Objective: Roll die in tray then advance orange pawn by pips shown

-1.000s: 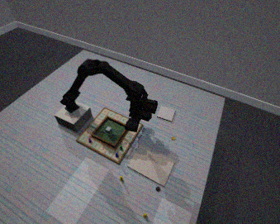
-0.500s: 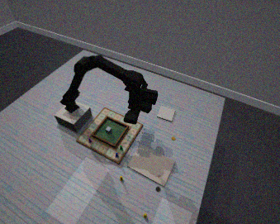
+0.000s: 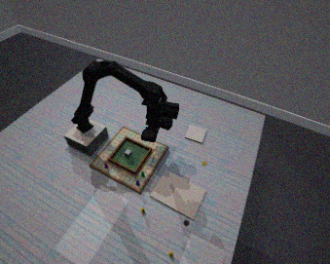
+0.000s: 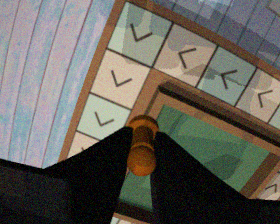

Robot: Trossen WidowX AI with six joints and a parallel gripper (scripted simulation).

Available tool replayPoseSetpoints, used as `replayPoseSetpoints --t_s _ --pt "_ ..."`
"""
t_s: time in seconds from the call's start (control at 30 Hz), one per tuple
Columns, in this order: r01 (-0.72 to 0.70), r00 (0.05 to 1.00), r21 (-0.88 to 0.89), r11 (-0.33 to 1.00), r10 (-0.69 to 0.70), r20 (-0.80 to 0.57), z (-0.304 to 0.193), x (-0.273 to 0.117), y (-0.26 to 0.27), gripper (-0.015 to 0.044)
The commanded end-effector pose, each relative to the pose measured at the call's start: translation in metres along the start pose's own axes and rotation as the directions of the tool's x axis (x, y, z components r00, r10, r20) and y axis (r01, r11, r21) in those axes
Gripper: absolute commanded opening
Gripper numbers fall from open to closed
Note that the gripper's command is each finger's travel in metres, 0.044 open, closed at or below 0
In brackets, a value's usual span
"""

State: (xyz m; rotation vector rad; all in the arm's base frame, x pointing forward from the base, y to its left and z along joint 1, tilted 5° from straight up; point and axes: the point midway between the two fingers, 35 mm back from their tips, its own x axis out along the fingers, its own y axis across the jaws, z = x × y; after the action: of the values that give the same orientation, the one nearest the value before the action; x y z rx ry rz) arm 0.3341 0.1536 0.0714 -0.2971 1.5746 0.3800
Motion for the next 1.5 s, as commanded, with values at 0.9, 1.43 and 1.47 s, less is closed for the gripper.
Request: replayPoseSetpoints --t_s 0.9,1.43,1.47 --pt "-0.009 1.0 0.003 1.0 0.009 -0.001 -0.09 0.052 0.046 0.0" --pt "-0.009 1.0 0.003 1.0 0.009 -0.001 -0.092 0.088 0.047 0.0" --pt "-0.009 1.0 0.003 1.0 0.009 -0.001 -0.092 0.088 0.047 0.0"
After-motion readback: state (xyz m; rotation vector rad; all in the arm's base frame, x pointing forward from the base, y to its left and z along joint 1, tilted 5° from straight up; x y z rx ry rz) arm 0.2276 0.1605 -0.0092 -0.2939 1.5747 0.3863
